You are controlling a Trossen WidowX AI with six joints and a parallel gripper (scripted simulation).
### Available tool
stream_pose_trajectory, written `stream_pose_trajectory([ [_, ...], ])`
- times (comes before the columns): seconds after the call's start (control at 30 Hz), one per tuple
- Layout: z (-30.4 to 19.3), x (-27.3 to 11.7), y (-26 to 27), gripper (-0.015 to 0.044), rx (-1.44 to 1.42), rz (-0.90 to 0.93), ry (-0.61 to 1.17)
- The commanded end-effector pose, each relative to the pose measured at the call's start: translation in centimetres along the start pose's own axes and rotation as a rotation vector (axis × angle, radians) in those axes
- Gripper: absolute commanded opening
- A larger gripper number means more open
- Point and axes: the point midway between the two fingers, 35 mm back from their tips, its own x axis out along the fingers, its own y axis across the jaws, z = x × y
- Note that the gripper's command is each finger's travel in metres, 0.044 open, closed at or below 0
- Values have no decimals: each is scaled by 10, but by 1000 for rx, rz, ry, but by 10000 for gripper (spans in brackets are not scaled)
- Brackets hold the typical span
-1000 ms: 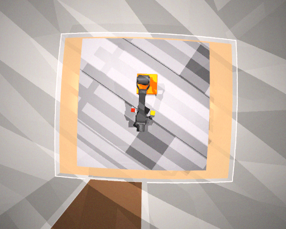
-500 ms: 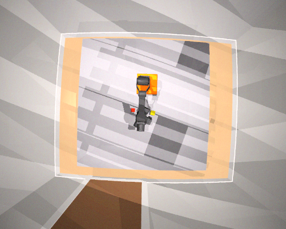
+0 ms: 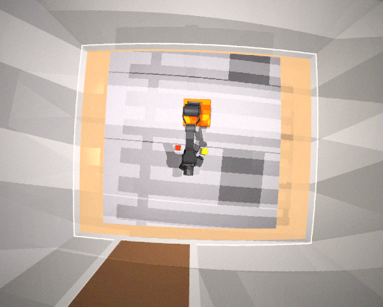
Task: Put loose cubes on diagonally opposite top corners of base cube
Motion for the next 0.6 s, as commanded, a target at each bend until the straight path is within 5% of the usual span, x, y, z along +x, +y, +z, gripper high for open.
stream_pose_trajectory([
  [0.0,-1,4,0,186,-5,2,5],
  [0.1,-1,4,0,107,-5,2,5],
  [0.57,1,-25,-3,105,-5,1,5],
])
